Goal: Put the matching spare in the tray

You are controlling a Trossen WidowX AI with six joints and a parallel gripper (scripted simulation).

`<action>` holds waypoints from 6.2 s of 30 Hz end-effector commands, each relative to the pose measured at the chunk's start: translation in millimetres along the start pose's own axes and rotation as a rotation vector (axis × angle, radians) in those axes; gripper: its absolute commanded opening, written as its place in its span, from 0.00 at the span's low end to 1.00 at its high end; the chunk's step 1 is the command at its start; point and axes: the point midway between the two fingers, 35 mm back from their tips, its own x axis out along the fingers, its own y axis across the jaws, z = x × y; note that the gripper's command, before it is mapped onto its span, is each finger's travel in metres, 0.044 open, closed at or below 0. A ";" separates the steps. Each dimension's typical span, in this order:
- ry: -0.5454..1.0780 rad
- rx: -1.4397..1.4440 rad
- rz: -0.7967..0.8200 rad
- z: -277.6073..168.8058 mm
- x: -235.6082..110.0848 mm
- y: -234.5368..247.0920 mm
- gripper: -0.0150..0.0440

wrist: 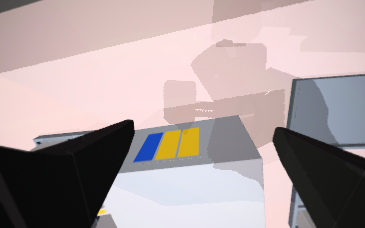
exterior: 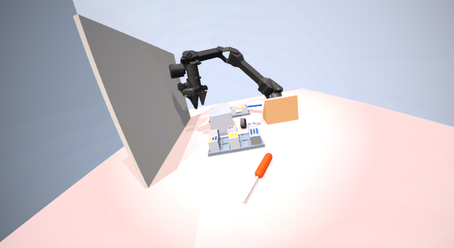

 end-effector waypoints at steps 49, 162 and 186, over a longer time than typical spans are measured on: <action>-0.004 1.346 -0.066 -120.7 -20.2 -177.7 1.00; -0.003 1.348 -0.060 -125.1 67.8 -180.2 0.25; -0.019 1.329 -0.039 -121.4 -16.5 -177.4 0.25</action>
